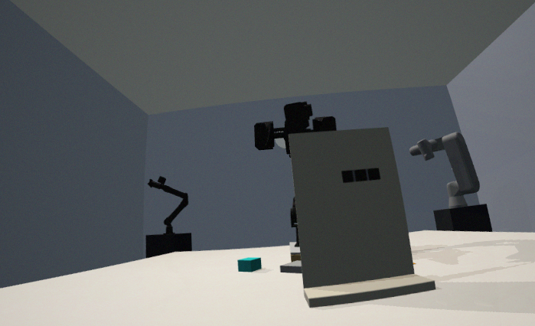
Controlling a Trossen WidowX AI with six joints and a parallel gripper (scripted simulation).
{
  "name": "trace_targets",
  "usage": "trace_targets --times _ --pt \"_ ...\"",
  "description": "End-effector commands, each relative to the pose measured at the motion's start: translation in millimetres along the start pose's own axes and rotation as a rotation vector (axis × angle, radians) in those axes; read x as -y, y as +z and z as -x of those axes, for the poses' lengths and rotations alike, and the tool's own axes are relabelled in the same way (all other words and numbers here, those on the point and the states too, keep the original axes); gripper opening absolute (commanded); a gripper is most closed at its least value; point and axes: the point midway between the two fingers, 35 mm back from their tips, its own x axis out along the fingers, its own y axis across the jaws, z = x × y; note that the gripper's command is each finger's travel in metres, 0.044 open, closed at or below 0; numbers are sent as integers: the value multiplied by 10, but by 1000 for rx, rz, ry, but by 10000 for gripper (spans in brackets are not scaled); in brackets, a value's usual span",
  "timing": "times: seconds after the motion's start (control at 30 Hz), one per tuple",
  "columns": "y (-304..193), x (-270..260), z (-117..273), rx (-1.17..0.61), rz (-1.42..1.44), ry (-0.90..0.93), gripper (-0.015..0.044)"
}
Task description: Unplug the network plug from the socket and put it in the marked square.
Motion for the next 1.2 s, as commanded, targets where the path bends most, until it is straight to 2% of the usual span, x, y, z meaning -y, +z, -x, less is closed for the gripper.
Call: trace_targets --times 0.0,0.27,0.3,0.7,1.17 --pt "-6 -3 -2 0 6 0 374" --pt "-266 -165 -73 16 257 -19 164" --pt "-302 -188 -76 18 291 -22 156" --pt "-725 -447 -14 30 694 -62 156" --pt "-1171 -646 279 17 1152 -112 156"
